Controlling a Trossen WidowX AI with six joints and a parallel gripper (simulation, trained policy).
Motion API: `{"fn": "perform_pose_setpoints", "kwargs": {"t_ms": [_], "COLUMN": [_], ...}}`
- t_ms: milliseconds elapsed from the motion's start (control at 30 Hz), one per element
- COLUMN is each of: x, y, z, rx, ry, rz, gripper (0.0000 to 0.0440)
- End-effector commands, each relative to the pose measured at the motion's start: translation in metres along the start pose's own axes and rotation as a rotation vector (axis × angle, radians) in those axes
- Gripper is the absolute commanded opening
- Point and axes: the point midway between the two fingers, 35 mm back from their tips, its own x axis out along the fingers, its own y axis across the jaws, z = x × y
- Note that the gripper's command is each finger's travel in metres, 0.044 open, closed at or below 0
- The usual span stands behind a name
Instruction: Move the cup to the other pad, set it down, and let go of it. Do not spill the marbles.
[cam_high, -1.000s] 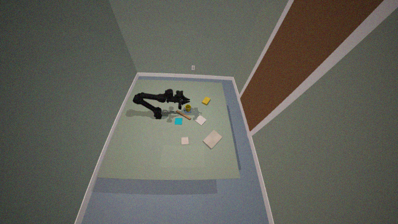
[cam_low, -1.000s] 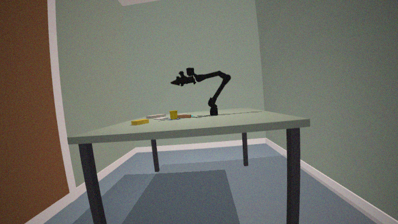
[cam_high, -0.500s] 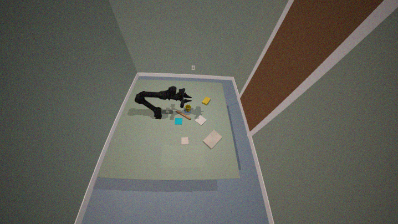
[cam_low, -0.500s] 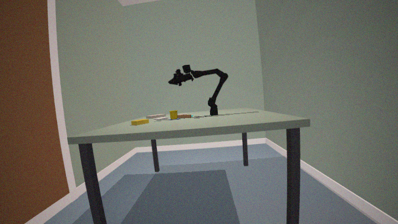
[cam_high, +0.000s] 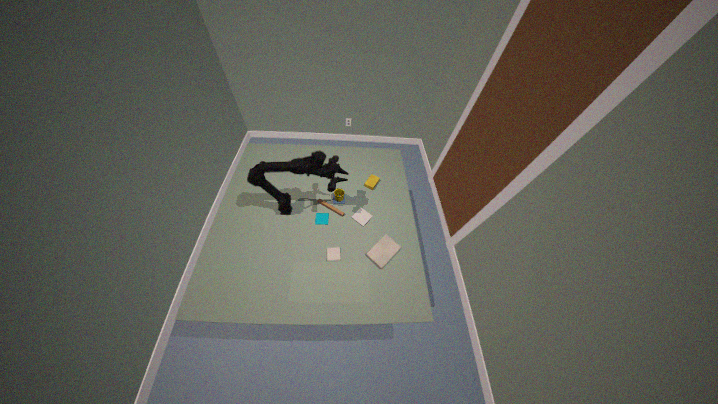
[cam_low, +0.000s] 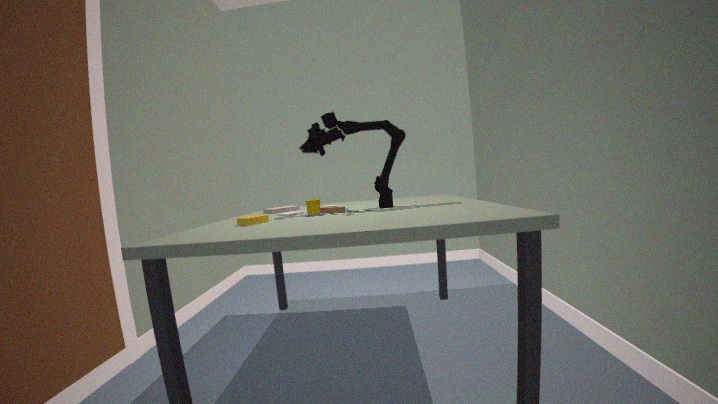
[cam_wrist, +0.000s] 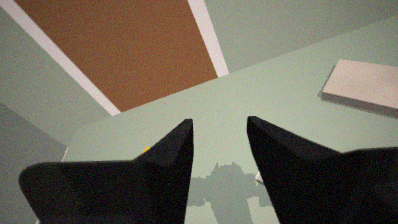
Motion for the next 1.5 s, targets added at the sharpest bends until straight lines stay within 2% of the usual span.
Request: {"fn": "perform_pose_setpoints", "kwargs": {"t_ms": [0,767,1467], "x": [0.002,0.017,0.029], "y": [0.006,0.031,0.041], "z": [0.0,-0.017,-0.055], "rx": [0.043,0.318,0.518], "ry": [0.038,0.311,0.553], "rz": [0.003,-0.081,-0.269], "gripper": [0.0158,0.0174,0.0158]}}
